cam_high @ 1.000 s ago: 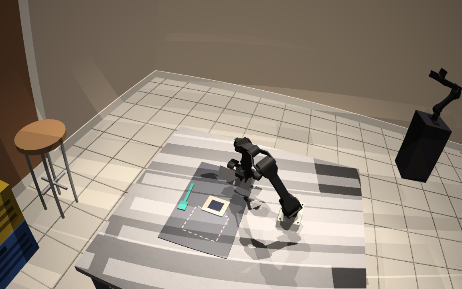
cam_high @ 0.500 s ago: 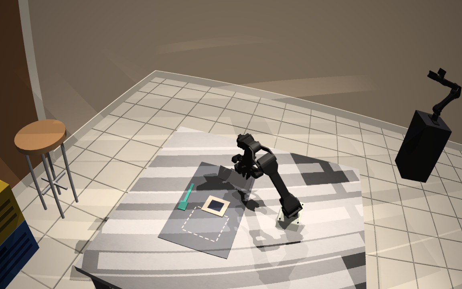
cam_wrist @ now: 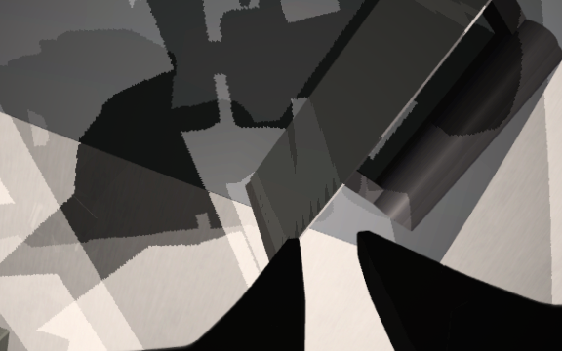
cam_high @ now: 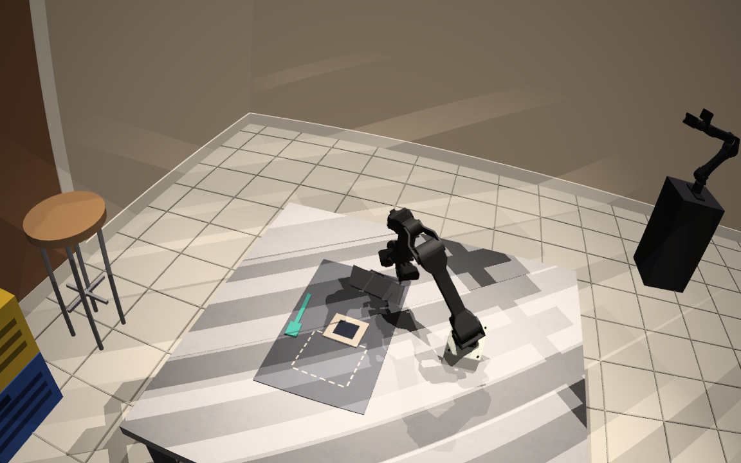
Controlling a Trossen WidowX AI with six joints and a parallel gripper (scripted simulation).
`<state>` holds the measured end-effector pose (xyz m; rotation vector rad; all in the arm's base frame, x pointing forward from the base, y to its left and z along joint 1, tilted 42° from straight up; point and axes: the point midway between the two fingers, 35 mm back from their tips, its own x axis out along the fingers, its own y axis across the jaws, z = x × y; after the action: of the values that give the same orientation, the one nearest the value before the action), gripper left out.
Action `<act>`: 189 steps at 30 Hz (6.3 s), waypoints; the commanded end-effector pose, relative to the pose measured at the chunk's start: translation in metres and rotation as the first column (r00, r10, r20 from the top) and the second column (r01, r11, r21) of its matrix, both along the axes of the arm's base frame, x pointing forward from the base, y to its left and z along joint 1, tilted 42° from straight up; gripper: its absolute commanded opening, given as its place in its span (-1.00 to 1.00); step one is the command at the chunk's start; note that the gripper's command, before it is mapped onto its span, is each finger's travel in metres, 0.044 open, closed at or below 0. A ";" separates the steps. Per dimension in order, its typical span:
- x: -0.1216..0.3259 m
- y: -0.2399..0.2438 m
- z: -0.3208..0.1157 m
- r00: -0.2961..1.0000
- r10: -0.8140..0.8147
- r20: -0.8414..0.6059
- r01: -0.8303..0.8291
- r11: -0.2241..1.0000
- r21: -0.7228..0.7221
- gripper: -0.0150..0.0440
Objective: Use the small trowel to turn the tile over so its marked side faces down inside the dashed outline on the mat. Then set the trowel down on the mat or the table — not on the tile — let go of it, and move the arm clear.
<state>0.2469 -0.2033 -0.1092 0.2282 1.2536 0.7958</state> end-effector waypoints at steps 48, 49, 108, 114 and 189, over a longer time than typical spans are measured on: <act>-0.015 -0.001 -0.034 0.749 -0.487 -0.449 0.516 0.854 -0.065 -0.15; -0.015 0.000 -0.034 0.749 -0.487 -0.449 0.516 0.854 -0.065 -0.15; 0.012 0.067 0.021 0.750 -0.484 -0.452 0.516 0.855 -0.058 -0.15; 0.011 0.065 0.019 0.752 -0.481 -0.451 0.511 0.857 -0.061 -0.33; -0.015 -0.005 -0.016 0.745 -0.491 -0.451 0.522 0.851 -0.063 -0.49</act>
<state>0.2321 -0.2087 -0.1255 0.8187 1.5042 0.3057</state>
